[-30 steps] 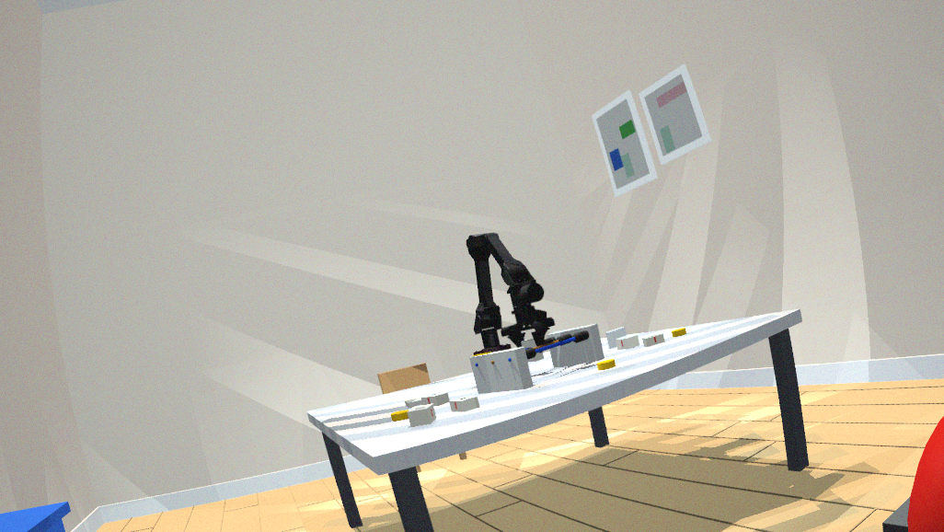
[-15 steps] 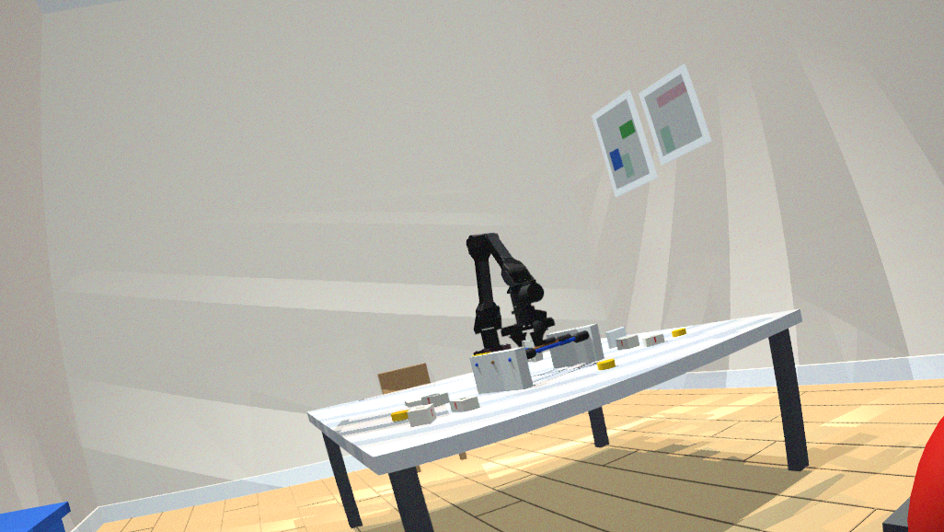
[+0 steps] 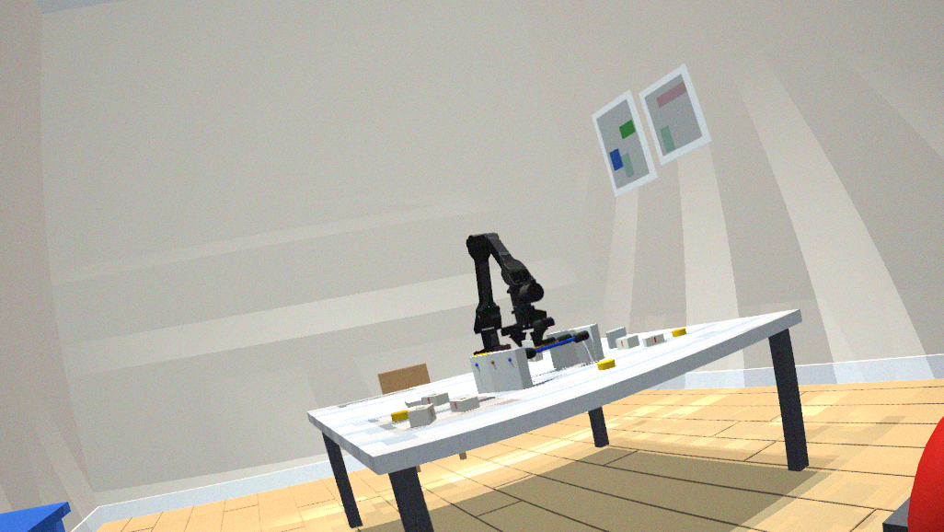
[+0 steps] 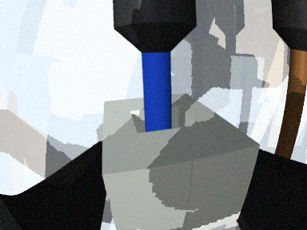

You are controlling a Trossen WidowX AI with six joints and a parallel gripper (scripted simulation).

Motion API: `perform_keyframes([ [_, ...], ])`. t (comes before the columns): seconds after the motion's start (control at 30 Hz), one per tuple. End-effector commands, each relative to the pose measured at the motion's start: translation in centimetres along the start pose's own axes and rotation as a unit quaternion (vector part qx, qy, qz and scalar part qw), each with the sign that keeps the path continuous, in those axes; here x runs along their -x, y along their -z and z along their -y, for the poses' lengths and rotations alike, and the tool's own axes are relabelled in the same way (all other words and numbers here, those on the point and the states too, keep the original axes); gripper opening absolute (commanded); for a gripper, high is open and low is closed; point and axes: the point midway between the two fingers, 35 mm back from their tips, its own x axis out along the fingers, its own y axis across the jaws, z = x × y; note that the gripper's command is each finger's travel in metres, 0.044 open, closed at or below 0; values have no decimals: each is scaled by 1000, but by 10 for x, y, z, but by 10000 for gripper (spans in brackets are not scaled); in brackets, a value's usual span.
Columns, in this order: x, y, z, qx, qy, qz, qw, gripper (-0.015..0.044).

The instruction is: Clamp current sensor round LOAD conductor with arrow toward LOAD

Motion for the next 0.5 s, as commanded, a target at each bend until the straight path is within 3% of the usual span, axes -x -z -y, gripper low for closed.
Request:
perform_keyframes([
  [0.0, 0, 0, 0, 0, 5, 0, 1000, 0],
  [0.2, 0, 0, -5, 0, 66, 0, 998, 0],
  [0.47, 0, 0, -6, 1, 69, 0, 998, 0],
])
